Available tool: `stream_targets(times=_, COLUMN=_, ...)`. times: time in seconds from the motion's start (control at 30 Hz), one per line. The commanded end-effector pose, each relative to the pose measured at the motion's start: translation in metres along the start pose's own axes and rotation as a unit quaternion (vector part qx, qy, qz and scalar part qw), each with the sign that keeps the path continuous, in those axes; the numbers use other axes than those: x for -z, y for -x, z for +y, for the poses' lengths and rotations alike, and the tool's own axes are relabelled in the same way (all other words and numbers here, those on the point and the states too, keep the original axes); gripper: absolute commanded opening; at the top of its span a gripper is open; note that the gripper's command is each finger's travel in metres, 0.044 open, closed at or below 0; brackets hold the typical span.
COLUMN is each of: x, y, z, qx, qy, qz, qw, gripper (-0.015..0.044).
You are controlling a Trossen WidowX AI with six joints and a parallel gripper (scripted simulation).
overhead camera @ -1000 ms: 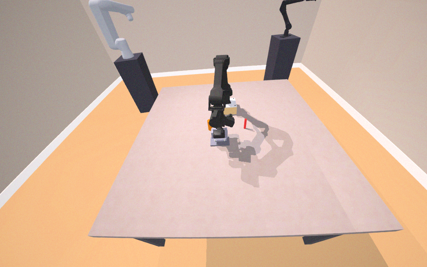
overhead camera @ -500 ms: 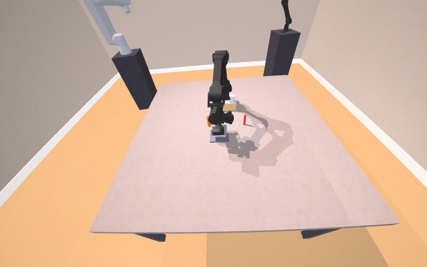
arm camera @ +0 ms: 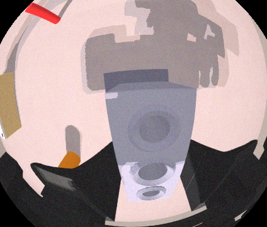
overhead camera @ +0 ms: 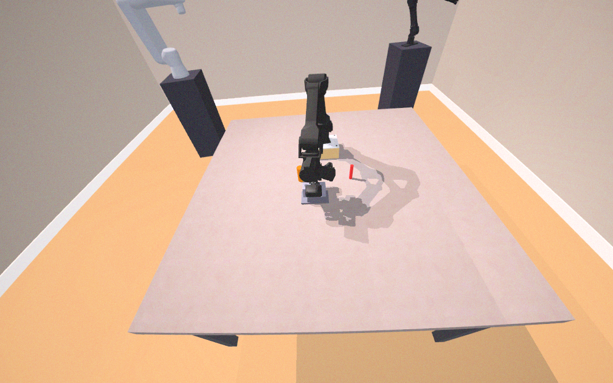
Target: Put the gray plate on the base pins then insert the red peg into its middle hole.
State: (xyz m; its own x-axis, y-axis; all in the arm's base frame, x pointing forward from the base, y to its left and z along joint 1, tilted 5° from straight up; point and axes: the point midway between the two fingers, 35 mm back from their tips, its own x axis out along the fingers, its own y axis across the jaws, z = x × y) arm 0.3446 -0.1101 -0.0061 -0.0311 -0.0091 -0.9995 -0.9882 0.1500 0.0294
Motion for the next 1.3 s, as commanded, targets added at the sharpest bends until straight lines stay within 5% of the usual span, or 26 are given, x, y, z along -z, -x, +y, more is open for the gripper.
stream_targets(times=0.0, x=0.000, y=-0.009, z=0.003, qx=-0.007, qy=0.002, qz=0.001, qw=1.000, gripper=0.0000)
stream_targets(times=0.5, x=0.000, y=-0.014, z=0.001, qx=-0.002, qy=0.000, qz=0.000, qw=1.000, gripper=0.0000)
stream_targets(times=1.07, x=0.000, y=-0.014, z=0.001, qx=-0.002, qy=0.000, qz=0.000, qw=1.000, gripper=0.0440)
stream_targets(times=1.27, x=0.000, y=0.009, z=-0.003, qx=-0.003, qy=0.000, qz=0.000, qw=1.000, gripper=0.0440)
